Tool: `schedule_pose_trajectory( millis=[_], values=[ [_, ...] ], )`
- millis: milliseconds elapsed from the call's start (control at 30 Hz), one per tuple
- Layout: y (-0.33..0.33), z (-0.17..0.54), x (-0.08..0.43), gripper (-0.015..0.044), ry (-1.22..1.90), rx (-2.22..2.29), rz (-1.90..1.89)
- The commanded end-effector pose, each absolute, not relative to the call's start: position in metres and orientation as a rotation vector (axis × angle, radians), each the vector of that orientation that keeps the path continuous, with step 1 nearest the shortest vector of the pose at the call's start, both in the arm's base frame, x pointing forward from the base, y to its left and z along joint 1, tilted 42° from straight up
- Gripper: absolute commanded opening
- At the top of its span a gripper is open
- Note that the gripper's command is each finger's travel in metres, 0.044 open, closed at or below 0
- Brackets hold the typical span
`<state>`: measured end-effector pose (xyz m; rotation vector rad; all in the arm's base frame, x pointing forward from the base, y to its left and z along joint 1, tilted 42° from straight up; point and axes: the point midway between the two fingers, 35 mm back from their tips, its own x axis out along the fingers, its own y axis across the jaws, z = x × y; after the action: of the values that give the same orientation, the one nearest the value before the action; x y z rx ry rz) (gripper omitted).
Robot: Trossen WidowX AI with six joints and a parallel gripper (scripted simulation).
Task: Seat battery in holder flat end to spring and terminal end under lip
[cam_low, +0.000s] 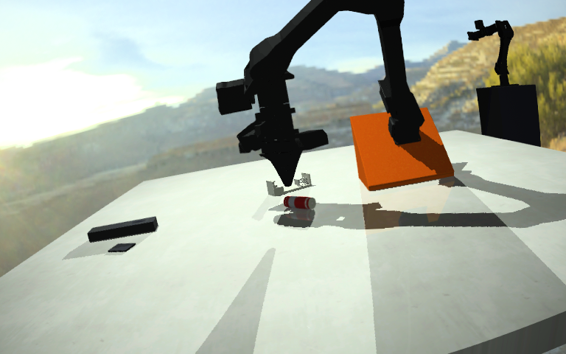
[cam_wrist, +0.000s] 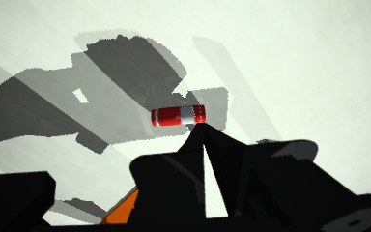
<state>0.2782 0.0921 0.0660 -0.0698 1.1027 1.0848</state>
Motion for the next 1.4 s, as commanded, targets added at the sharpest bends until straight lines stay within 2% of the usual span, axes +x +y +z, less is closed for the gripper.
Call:
schedule_pose_trajectory(
  millis=[0, 267, 633, 733, 933, 1133, 1367],
  values=[
    [0.084, 0.074, 0.28, 0.0, 1.101, -0.072, 1.083],
    [0.041, 0.125, 0.274, 0.0, 1.098, -0.068, 1.084],
    [0.041, 0.125, 0.274, 0.0, 1.096, -0.058, 1.083],
    [0.048, 0.12, 0.274, 0.0079, 0.998, -0.204, 1.179],
    [0.074, 0.102, 0.269, 0.0234, 0.538, -0.773, 1.5],
    [0.097, 0.086, 0.261, 0.0234, 0.039, -1.257, 1.688],
    [0.097, 0.086, 0.261, 0.0234, 0.022, -1.271, 1.692]
  ],
)
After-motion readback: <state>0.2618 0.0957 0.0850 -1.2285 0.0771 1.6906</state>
